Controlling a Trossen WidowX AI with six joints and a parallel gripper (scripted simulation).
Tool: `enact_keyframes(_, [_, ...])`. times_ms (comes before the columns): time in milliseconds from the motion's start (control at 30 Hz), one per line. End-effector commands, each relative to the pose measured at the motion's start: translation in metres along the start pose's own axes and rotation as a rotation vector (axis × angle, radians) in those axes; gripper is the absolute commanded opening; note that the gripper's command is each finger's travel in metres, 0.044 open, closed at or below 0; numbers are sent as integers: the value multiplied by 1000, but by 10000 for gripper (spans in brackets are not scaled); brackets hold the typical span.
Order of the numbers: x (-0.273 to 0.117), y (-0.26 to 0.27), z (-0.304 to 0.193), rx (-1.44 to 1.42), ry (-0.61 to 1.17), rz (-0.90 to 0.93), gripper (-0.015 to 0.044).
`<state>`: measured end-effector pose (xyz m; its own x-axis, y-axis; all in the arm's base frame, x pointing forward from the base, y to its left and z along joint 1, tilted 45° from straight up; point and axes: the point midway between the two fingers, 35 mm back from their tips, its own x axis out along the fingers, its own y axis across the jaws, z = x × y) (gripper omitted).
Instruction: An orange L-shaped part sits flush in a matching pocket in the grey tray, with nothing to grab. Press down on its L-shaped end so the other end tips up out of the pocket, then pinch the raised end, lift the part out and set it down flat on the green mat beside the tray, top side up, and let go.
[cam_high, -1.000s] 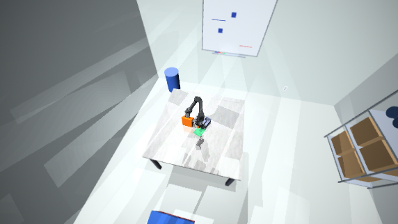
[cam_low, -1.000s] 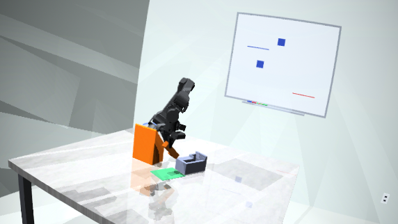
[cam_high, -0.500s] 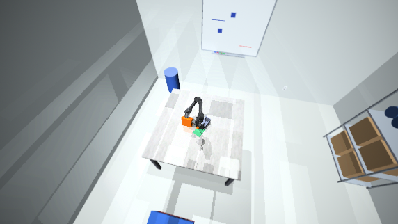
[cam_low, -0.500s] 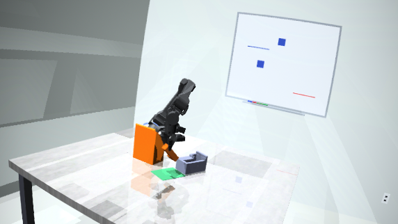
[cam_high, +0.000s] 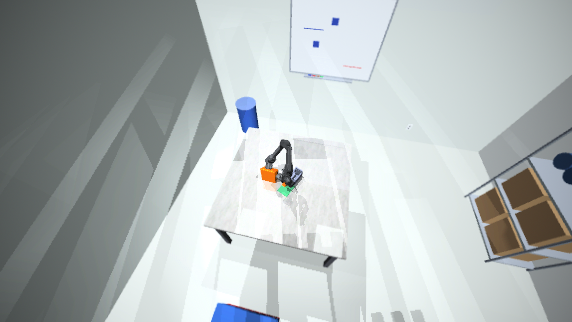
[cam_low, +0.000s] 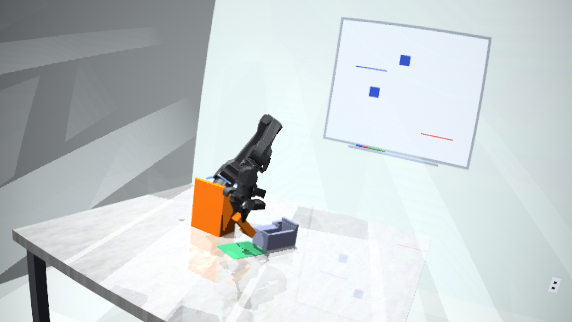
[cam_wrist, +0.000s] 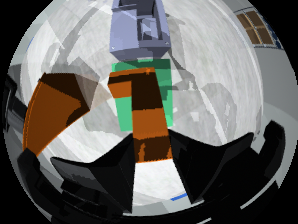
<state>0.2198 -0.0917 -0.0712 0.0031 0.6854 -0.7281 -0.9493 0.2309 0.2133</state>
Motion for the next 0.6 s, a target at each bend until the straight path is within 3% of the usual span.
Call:
enact_keyframes(0, [7,1,1,3,-6,4,0])
enact_keyframes(567, [33,1,2,3,-8,4,0])
